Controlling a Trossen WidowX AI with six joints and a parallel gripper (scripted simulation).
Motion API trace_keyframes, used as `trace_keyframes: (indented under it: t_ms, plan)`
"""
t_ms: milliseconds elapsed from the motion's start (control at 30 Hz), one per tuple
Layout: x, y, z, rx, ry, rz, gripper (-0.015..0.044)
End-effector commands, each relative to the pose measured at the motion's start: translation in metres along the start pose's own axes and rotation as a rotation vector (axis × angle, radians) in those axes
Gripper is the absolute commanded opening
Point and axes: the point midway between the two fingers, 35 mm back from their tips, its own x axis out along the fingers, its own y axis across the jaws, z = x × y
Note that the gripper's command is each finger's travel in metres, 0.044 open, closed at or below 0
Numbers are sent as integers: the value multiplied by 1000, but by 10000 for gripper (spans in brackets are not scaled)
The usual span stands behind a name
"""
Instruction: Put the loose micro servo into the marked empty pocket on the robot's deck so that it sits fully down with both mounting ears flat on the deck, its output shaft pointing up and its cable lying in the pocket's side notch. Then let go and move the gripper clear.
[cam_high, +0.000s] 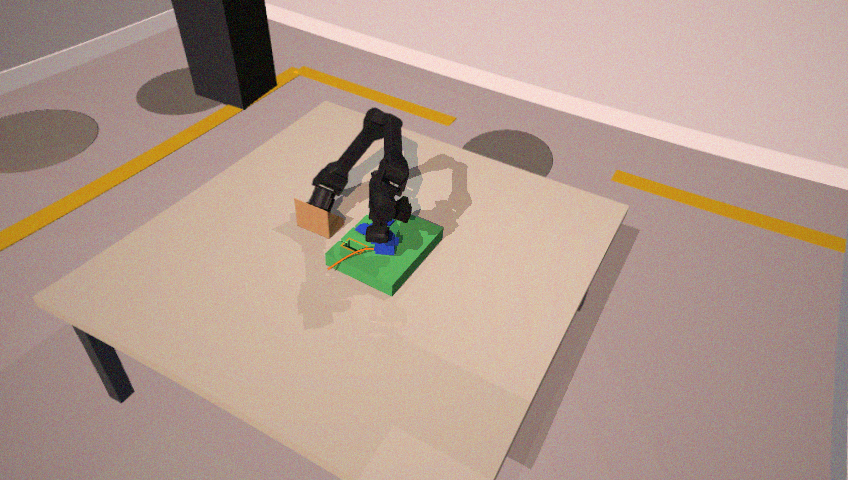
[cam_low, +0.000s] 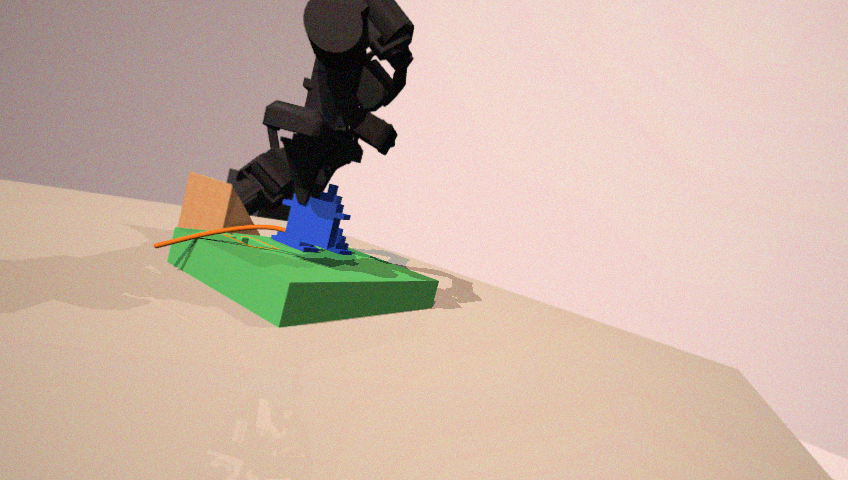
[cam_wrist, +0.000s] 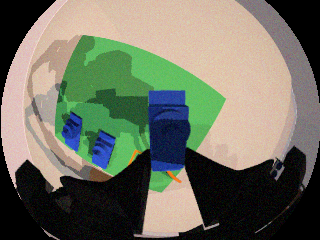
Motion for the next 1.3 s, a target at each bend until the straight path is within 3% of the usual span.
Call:
trace_keyframes:
  t_ms: [0, 233, 533, 1267]
  plan:
    - [-1, -1, 0, 138, 0, -5, 0]
    - [-1, -1, 0, 352, 0, -5, 0]
    - [-1, 1, -5, 357, 0, -5, 0]
    - [-1, 45, -86, 361, 3, -5, 0]
